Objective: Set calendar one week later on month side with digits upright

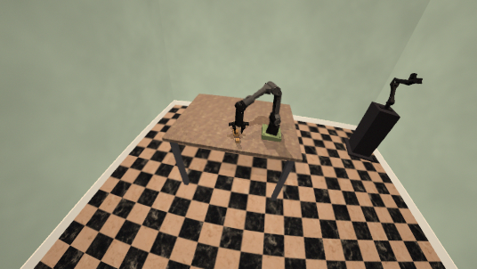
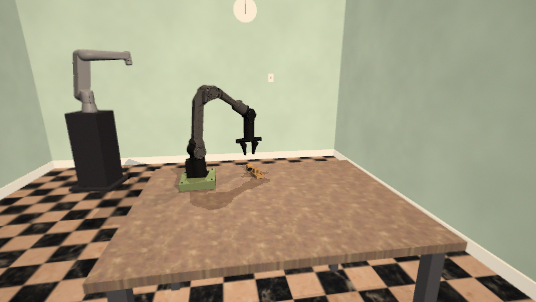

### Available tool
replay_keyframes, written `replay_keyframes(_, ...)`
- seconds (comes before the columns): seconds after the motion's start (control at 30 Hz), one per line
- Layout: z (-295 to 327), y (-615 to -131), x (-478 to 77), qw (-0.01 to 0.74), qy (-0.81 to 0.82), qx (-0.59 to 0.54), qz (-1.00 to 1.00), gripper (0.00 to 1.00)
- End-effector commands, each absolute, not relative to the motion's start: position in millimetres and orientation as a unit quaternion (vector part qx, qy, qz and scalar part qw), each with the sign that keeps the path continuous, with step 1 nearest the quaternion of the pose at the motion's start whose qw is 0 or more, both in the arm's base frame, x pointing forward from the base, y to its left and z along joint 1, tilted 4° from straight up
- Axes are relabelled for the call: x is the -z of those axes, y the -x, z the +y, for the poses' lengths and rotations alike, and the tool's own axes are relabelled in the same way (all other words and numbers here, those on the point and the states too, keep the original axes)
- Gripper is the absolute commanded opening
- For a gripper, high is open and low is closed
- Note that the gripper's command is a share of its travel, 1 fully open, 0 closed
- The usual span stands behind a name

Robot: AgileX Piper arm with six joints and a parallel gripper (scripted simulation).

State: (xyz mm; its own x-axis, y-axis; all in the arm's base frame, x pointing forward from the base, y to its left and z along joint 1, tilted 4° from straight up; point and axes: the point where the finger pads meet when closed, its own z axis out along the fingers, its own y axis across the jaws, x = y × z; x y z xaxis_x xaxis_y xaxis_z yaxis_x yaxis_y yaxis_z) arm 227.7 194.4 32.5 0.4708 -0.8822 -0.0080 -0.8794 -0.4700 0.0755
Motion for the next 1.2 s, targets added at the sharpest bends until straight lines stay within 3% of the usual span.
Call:
replay_keyframes(0.0,194.6,-228.4,-33.2,0.03,-0.857,0.022,-0.514,0.6)
replay_keyframes(1.17,194.0,-226.2,-7.6,0.032,-0.857,0.023,-0.514,0.6)
